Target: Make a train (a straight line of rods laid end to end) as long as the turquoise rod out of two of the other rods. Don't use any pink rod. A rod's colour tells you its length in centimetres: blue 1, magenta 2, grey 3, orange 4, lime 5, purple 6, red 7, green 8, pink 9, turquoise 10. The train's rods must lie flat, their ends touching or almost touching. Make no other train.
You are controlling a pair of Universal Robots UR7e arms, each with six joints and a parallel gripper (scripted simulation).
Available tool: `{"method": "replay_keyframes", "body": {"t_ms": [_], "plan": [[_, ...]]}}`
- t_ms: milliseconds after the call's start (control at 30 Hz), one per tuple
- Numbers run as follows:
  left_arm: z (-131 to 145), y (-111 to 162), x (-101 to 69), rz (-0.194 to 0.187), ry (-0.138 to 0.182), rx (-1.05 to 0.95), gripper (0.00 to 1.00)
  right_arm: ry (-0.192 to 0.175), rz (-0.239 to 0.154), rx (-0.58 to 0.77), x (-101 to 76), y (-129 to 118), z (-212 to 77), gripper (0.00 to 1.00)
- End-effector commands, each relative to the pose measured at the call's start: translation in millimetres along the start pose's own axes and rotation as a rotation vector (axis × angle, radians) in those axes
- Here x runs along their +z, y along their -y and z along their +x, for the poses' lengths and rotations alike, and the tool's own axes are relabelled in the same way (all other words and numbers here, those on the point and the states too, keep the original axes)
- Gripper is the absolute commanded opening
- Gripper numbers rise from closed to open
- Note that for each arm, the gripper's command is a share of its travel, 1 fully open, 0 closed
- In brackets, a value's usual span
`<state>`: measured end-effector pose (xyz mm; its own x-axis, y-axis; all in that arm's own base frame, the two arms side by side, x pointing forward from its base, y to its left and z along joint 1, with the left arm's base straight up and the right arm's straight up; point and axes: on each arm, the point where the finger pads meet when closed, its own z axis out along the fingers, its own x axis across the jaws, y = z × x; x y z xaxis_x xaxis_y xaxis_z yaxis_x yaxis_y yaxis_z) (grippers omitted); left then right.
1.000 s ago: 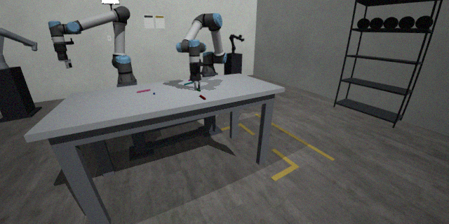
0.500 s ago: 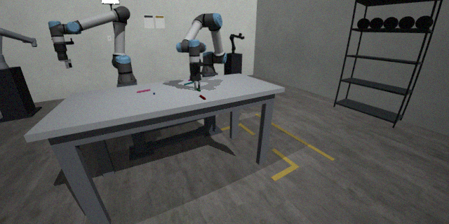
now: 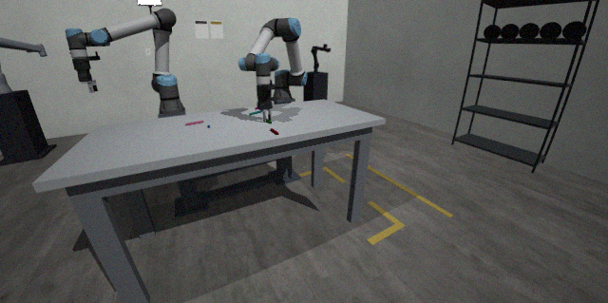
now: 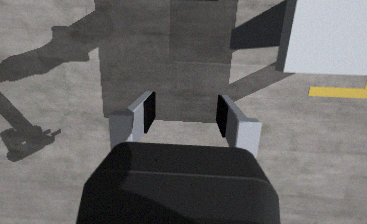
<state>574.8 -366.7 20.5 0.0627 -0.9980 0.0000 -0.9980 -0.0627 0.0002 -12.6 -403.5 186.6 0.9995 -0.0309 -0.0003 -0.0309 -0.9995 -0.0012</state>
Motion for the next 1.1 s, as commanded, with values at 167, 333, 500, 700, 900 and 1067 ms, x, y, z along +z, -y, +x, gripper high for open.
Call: {"method": "replay_keyframes", "body": {"t_ms": [167, 333, 500, 700, 900, 1067], "plan": [[0.5, 0.4, -1.2, 0.002, -0.002, 0.0, 0.24, 0.0, -0.001, 0.0, -0.4, -0.3, 0.1, 1.0], [0.5, 0.4, -1.2, 0.002, -0.002, 0.0, 0.24, 0.0, -0.001, 0.0, -0.4, -0.3, 0.1, 1.0], [0.5, 0.4, -1.2, 0.002, -0.002, 0.0, 0.24, 0.0, -0.001, 0.0, -0.4, -0.3, 0.1, 1.0], [0.5, 0.4, -1.2, 0.002, -0.002, 0.0, 0.24, 0.0, -0.001, 0.0, -0.4, -0.3, 0.1, 1.0], [0.5, 0.4, -1.2, 0.002, -0.002, 0.0, 0.24, 0.0, -0.001, 0.0, -0.4, -0.3, 0.1, 1.0], [0.5, 0.4, -1.2, 0.002, -0.002, 0.0, 0.24, 0.0, -0.001, 0.0, -0.4, -0.3, 0.1, 1.0]]}}
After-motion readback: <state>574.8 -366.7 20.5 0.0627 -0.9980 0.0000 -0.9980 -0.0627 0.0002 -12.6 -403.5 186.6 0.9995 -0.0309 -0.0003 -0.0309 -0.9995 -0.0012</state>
